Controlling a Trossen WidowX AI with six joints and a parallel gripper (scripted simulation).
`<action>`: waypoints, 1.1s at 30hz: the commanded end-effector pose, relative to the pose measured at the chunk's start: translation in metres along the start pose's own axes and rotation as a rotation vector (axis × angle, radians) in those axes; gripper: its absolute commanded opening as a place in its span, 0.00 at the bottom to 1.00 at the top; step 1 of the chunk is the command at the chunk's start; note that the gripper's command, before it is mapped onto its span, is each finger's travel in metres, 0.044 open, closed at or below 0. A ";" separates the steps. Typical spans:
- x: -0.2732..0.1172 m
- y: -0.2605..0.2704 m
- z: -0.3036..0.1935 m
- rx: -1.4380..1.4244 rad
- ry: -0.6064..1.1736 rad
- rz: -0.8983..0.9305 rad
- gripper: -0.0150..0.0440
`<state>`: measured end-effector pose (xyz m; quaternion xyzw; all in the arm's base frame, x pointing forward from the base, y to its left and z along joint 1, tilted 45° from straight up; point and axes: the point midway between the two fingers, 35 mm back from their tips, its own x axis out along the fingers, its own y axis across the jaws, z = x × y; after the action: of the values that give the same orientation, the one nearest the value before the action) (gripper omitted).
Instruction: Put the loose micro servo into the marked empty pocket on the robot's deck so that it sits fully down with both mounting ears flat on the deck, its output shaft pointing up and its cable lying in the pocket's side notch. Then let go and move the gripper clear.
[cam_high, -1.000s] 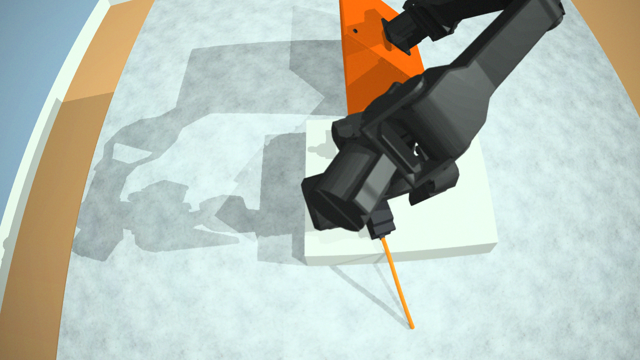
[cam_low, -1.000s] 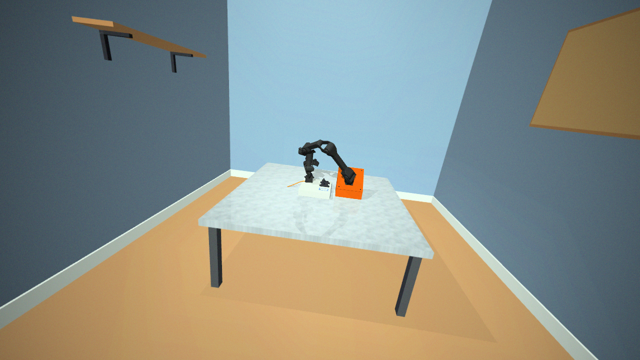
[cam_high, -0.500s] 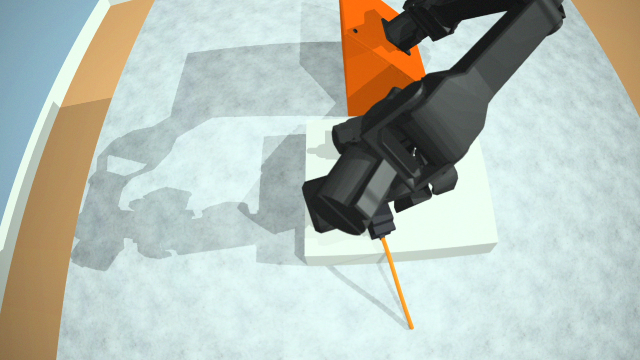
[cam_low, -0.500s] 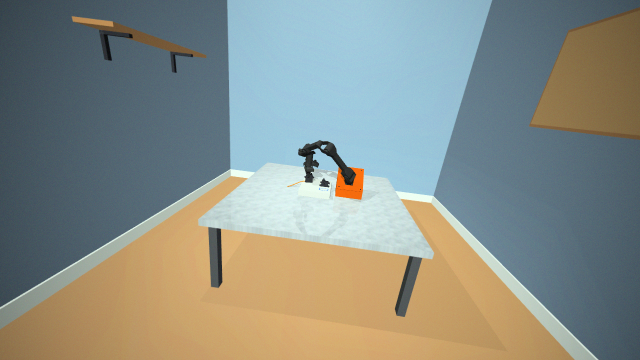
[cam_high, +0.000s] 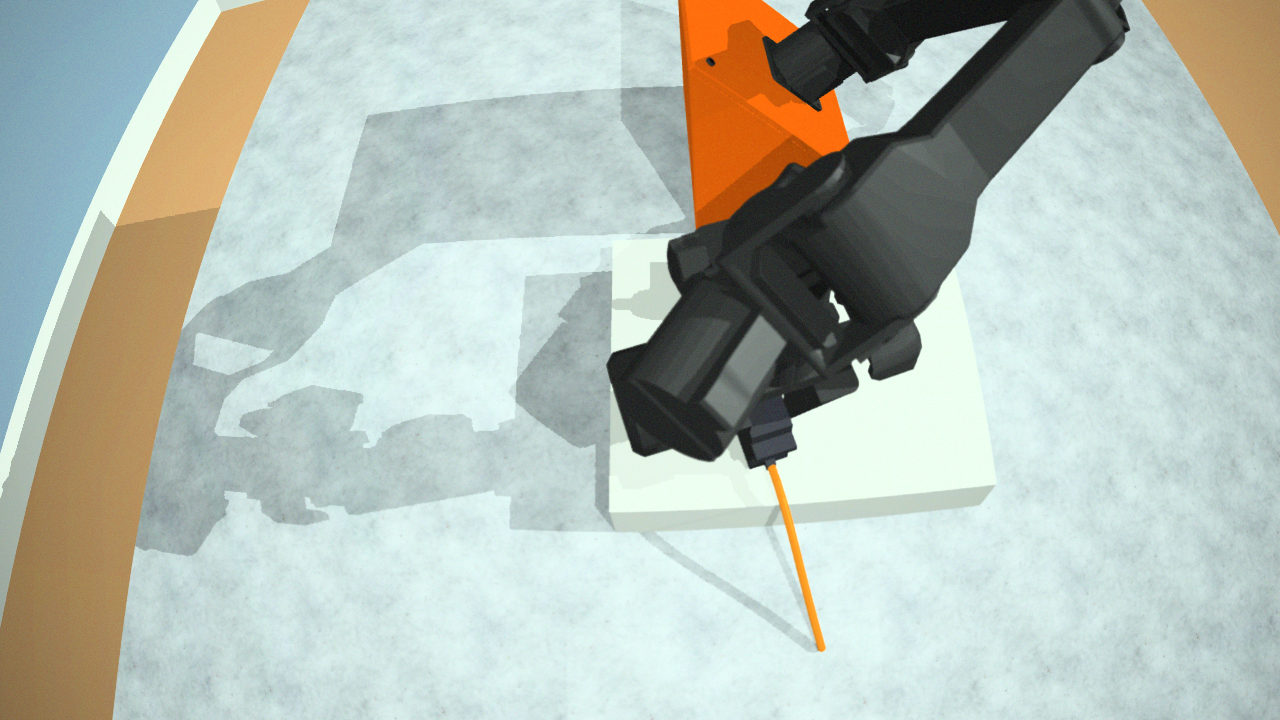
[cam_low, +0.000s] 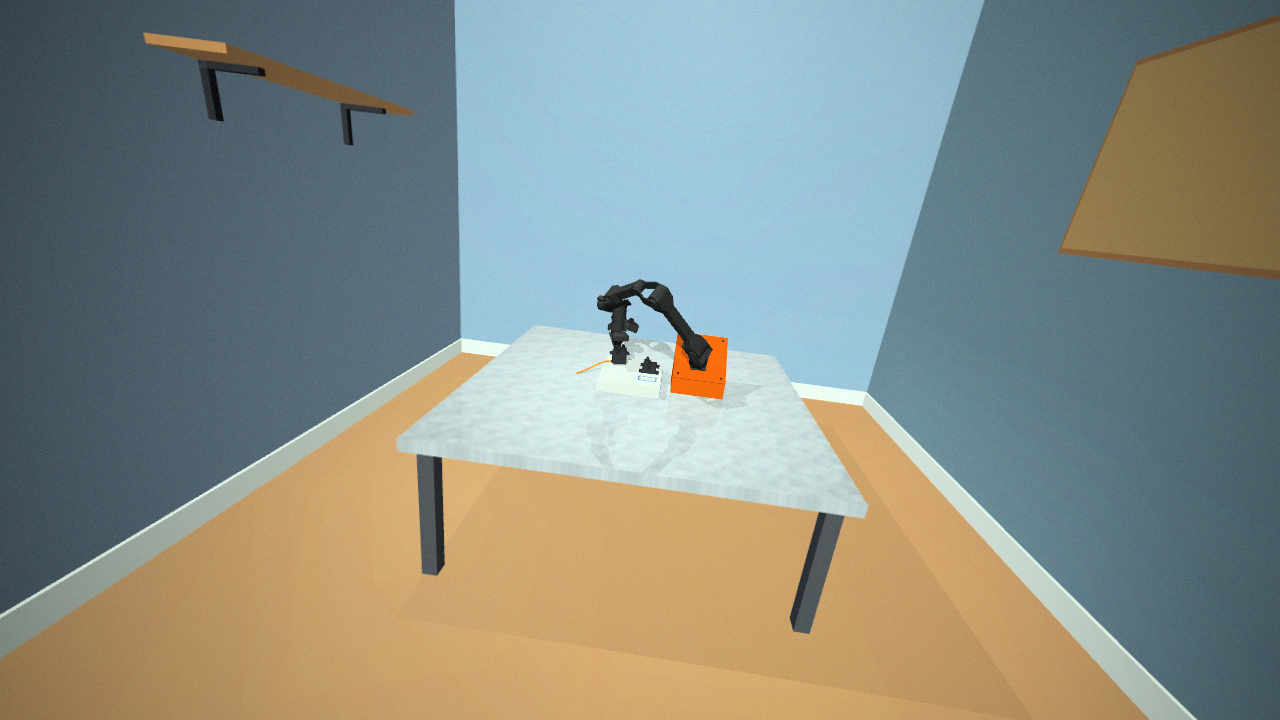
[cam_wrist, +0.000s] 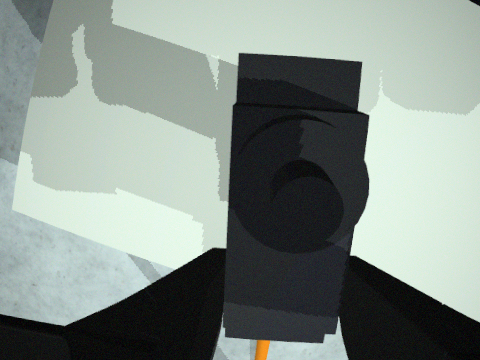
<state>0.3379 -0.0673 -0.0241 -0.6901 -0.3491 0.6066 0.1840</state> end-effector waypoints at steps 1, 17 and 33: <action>-0.020 -0.001 0.001 -0.005 0.014 0.018 0.25; -0.021 -0.004 0.003 -0.005 0.014 0.018 0.25; -0.020 -0.011 0.028 -0.004 0.012 0.018 0.25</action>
<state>0.3167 -0.0735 -0.0110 -0.6910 -0.3479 0.6060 0.1849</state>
